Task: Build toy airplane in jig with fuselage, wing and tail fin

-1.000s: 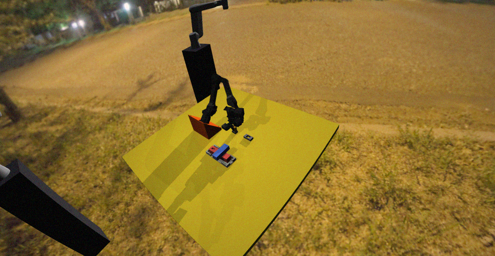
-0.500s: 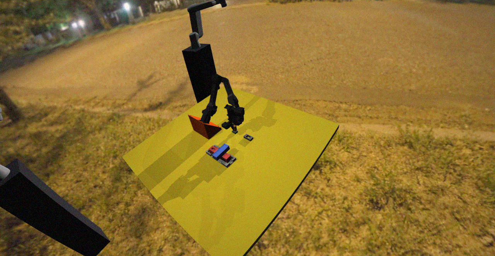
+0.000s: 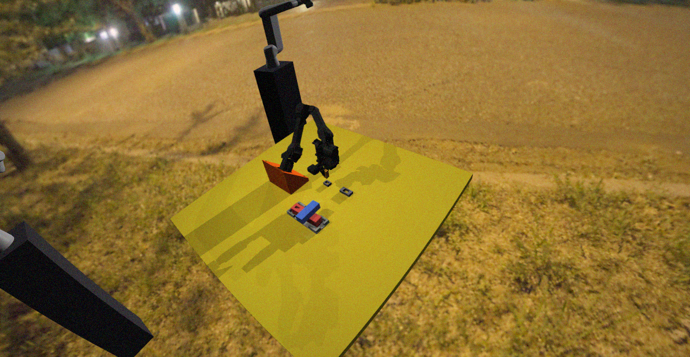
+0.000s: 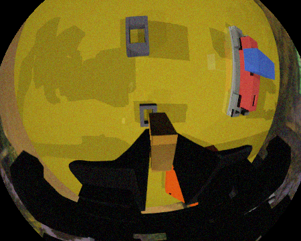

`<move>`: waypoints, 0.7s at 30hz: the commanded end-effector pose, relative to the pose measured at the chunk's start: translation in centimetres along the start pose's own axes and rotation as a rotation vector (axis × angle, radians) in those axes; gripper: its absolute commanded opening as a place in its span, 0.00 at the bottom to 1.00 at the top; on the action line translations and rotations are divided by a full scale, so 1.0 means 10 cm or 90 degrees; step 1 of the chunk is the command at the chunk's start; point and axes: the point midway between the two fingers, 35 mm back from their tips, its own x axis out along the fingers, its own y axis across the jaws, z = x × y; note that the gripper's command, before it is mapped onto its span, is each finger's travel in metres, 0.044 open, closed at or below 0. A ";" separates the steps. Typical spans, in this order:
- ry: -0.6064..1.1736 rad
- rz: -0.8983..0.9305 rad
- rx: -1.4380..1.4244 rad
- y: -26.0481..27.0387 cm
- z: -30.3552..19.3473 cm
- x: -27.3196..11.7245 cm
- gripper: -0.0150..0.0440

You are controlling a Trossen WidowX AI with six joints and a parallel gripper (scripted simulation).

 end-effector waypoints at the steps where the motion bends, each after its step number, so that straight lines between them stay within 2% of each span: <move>1: -0.003 -0.002 0.002 -0.02 0.01 -0.14 0.25; 21: -0.008 0.019 0.010 0.01 -0.09 -0.74 0.25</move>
